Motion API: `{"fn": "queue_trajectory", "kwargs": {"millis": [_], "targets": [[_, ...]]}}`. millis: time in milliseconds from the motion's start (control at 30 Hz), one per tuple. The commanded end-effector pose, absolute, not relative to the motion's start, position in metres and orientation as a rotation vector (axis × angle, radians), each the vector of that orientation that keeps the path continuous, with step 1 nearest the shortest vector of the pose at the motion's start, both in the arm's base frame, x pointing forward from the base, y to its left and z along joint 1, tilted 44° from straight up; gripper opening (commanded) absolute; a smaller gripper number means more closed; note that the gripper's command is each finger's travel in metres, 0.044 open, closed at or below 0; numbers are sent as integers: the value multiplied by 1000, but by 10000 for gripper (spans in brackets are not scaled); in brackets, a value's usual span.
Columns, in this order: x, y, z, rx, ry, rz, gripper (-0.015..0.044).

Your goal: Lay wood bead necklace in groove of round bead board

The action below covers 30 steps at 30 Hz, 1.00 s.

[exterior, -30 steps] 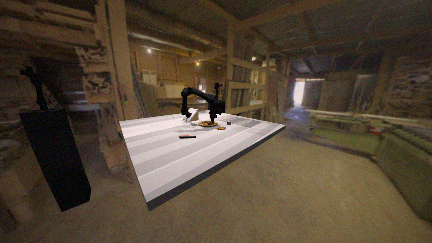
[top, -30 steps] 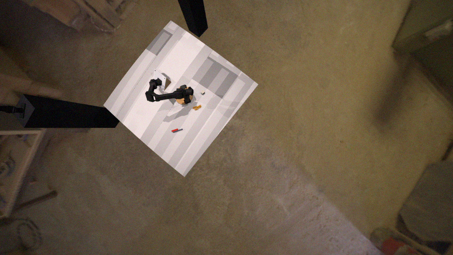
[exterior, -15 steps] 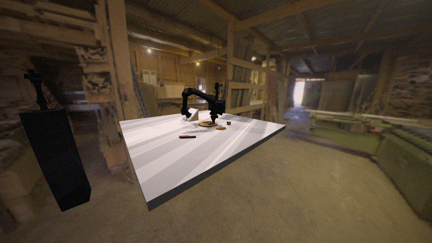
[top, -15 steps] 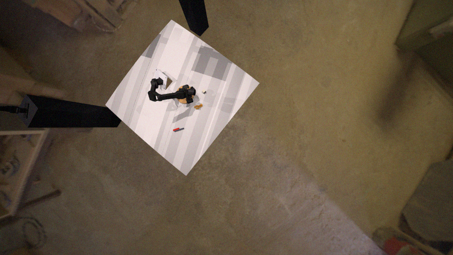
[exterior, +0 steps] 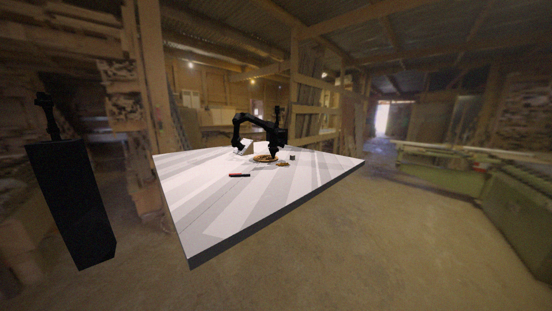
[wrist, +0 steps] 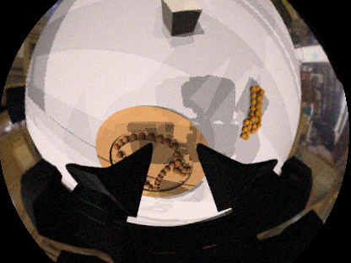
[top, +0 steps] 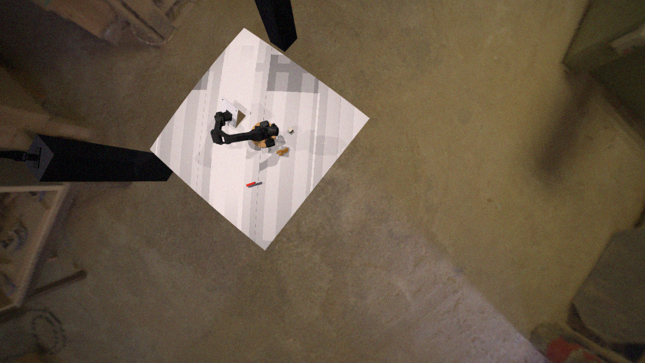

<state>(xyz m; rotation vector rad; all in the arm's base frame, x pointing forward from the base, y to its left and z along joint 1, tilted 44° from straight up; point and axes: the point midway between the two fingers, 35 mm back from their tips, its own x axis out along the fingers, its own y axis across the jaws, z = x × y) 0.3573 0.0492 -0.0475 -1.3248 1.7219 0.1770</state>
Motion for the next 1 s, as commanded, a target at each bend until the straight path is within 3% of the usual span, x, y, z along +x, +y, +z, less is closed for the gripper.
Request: {"fn": "queue_trajectory", "kwargs": {"millis": [0,100,800,967], "targets": [[357,50,-46,-1327,1723,176,367],[356,50,-46,-1328,1727,178,440],[356,53,-43,-1331,1724,174,440],[353,63,-22,-1445,1740,318,309]]}}
